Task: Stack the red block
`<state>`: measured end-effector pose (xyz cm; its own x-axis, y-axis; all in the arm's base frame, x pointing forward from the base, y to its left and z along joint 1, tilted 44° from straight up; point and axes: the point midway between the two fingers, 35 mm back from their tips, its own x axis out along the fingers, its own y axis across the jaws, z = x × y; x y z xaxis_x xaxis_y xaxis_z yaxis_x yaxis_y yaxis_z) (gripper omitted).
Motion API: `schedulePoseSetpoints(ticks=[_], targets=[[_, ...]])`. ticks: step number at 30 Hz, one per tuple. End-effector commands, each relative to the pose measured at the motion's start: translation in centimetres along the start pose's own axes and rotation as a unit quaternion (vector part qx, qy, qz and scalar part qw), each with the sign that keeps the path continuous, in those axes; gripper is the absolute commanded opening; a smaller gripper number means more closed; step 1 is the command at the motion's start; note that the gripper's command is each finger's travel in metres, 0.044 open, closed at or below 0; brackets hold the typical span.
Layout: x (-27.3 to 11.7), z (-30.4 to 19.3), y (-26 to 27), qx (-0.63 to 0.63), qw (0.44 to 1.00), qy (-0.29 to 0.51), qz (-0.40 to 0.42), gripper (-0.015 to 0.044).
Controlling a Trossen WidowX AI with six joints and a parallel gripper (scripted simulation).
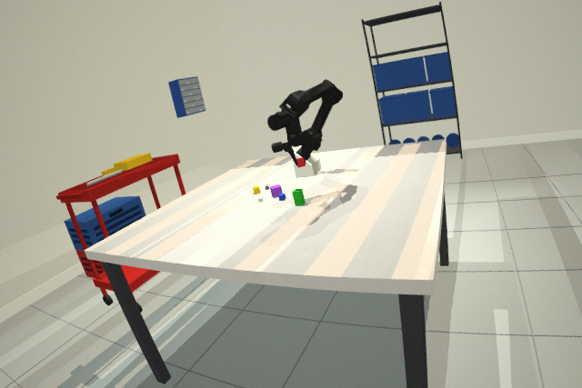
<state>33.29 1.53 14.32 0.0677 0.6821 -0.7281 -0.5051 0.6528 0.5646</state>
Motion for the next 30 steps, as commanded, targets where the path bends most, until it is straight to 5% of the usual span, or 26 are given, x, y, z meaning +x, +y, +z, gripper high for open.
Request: schedulePoseSetpoints(ticks=[1, 30], targets=[[0.0, 1.3, -0.7, 0.001, 1.0, -0.002, 0.0, 0.0], [4.1, 6.0, -4.1, 0.001, 1.0, -0.005, 0.001, 0.0]])
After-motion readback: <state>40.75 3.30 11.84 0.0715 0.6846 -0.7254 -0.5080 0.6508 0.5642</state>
